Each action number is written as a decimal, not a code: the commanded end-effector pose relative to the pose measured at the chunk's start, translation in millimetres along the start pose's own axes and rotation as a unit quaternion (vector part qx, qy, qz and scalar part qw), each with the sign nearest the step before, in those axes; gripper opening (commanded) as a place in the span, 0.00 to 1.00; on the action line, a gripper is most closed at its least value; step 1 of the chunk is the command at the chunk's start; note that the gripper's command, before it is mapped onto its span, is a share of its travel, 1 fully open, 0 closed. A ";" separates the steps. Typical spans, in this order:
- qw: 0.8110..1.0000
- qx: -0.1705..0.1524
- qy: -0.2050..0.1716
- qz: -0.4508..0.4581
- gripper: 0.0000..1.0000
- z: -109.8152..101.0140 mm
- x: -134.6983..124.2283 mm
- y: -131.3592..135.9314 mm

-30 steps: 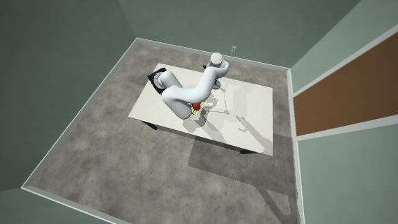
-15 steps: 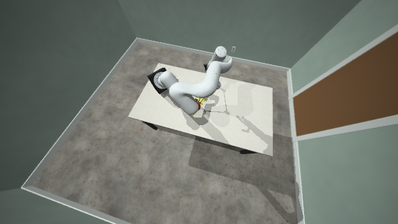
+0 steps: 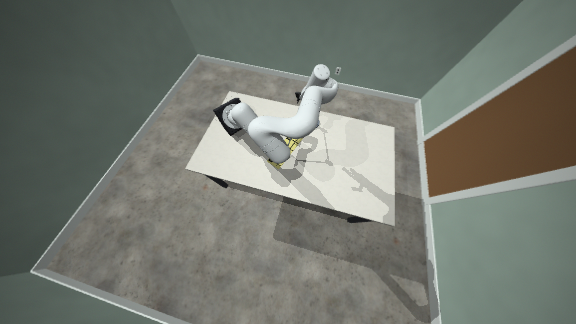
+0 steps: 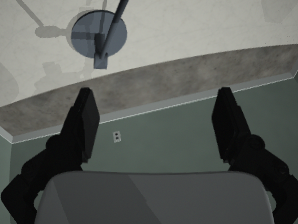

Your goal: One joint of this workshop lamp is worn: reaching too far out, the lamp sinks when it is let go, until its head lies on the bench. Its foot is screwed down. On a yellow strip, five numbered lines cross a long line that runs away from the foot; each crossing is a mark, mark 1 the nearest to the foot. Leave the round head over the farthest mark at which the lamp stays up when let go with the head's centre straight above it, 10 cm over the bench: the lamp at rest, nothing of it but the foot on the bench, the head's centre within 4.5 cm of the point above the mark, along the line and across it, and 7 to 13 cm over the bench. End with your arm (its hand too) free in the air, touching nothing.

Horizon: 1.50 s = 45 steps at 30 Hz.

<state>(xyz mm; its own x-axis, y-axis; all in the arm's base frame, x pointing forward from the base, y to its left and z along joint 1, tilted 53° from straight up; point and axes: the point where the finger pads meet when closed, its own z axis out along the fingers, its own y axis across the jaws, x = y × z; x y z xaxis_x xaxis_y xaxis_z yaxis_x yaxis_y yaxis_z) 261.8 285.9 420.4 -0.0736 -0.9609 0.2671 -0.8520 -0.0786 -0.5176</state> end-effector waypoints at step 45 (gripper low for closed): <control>0.994 0.065 0.059 0.069 1.00 36.3 1.4 -12.2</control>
<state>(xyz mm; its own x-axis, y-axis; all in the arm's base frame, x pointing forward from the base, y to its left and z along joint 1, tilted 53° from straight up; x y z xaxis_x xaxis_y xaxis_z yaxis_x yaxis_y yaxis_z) 285.9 277.1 401.6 -0.1127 -0.9383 0.3270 -0.8579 -0.0742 -0.5085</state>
